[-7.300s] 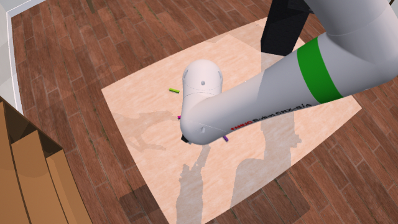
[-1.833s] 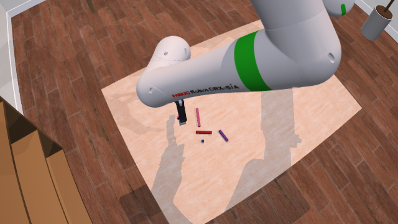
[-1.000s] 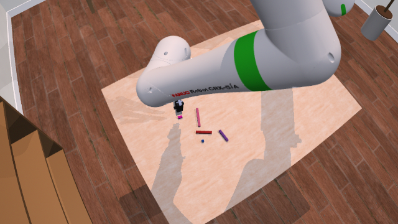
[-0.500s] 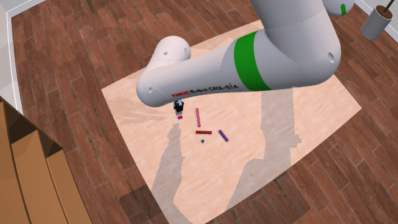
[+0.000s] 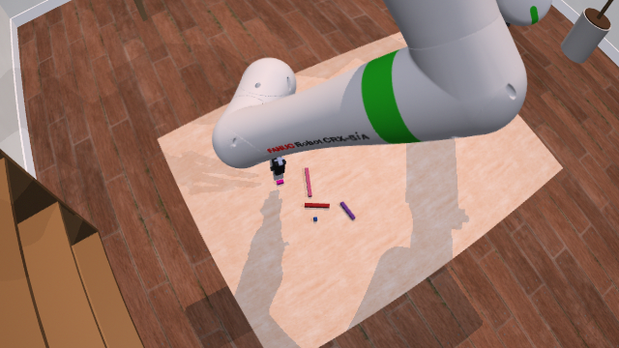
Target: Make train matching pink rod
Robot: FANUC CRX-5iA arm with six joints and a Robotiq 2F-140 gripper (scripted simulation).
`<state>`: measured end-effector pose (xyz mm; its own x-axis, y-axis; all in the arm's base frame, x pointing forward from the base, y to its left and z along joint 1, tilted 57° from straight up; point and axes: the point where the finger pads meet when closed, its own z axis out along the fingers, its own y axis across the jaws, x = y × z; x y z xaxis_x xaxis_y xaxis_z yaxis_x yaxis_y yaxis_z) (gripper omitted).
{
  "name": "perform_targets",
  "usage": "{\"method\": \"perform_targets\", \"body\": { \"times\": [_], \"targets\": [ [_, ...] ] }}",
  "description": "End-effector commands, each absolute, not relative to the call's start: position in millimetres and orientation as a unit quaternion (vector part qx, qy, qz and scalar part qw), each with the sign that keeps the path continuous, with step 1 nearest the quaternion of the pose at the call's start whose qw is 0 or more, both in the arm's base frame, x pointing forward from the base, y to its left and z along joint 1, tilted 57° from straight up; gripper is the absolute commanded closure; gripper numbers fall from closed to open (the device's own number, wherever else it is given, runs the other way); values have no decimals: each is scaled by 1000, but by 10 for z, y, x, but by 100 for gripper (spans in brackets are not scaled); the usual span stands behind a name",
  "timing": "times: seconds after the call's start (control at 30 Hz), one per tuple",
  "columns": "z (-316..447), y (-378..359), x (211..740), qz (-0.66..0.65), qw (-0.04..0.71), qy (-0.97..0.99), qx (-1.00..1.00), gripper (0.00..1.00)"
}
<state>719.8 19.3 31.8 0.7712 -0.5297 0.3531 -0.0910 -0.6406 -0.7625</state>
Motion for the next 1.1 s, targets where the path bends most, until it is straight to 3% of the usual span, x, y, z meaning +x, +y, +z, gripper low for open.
{"method": "perform_targets", "body": {
  "times": [0.0, 1.07],
  "targets": [
    [293, 216, 7227, -286, 383, 181, -859, 85],
    [73, 428, 7463, -286, 383, 181, -859, 85]
  ]
}}
